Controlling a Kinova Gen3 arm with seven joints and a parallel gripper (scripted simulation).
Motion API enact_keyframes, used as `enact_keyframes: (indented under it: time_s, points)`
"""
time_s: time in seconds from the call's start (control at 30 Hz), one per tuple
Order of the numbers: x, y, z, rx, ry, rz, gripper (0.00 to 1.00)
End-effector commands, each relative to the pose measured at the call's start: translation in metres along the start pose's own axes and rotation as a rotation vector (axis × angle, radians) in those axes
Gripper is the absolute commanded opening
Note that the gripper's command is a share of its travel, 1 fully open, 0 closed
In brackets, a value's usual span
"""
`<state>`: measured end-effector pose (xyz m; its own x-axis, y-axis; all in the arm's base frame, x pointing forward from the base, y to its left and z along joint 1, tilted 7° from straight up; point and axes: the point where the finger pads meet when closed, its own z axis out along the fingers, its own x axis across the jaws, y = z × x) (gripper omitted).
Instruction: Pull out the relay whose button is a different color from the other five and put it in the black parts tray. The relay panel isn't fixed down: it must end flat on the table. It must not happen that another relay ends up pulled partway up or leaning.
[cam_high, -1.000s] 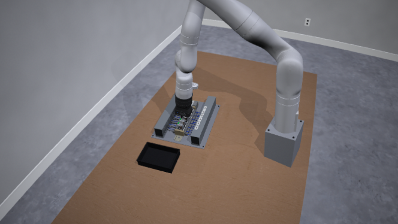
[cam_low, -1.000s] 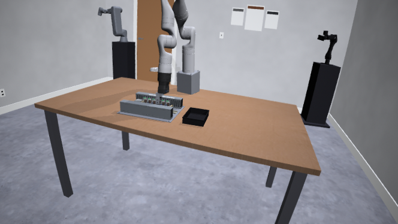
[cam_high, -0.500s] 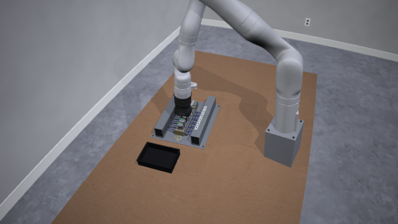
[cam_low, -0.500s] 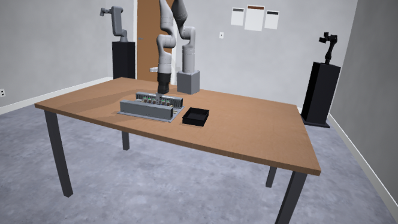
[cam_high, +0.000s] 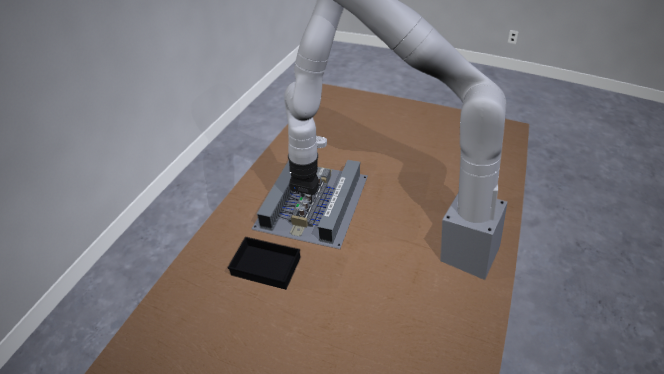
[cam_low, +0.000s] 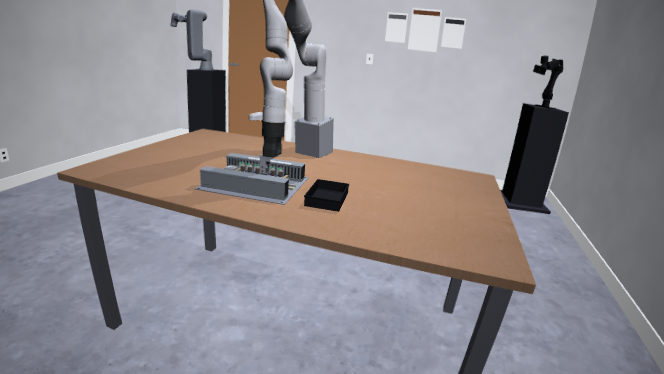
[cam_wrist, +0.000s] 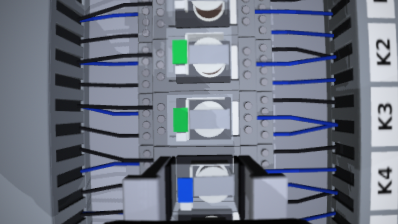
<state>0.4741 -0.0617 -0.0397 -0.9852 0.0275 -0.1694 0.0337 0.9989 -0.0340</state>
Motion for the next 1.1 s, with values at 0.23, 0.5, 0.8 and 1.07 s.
enact_keyframes:
  time_s: [0.23, 0.5, 0.8, 1.07]
  points:
    - [-0.0013, -0.0001, -0.0007, 0.000, 0.016, 0.000, 0.00]
    - [-0.0016, 0.0000, -0.0008, 0.000, 0.027, 0.000, 0.00]
    - [-0.0021, -0.0001, -0.0008, 0.000, 0.042, 0.000, 0.00]
    - [-0.0024, 0.0000, -0.0009, 0.000, 0.053, 0.000, 0.00]
